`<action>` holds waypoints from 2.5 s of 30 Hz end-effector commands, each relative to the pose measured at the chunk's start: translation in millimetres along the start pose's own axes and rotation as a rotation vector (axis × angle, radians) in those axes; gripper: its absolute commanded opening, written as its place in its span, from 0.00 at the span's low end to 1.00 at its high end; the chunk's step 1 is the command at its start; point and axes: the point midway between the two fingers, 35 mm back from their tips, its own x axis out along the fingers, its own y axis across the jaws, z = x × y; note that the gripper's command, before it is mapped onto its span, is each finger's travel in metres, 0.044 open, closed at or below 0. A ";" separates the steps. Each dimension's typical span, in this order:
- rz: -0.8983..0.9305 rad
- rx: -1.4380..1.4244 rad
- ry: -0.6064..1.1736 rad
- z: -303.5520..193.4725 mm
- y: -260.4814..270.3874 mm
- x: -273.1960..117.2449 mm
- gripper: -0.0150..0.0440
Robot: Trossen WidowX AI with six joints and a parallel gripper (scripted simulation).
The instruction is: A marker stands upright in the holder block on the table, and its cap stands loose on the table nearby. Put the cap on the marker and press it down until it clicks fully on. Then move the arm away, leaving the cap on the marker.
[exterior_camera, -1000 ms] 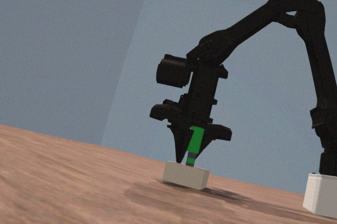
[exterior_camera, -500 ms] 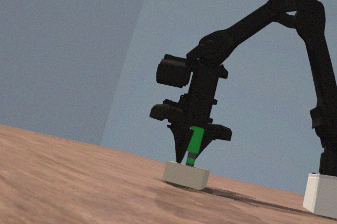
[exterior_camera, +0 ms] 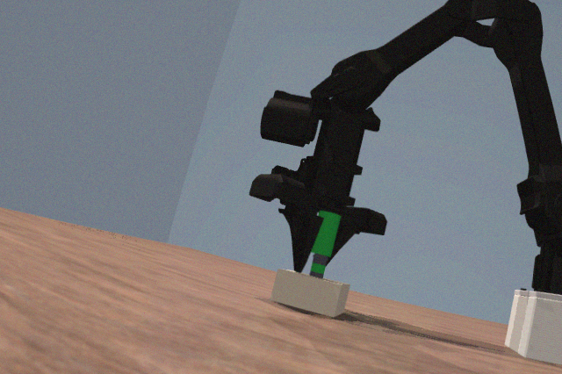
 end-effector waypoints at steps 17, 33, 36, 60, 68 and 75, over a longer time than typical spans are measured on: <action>0.006 -0.001 0.000 2.0 3.5 -27.4 1.00; 0.002 -0.430 0.006 -9.0 4.3 -97.4 0.73; -0.004 -0.646 0.010 -14.3 3.4 -108.2 0.60; -0.004 -0.661 0.011 -14.6 3.4 -105.3 0.25; -0.004 -0.661 0.011 -14.8 3.4 -93.3 0.25; -0.004 -0.661 0.011 -16.2 3.3 -84.1 0.25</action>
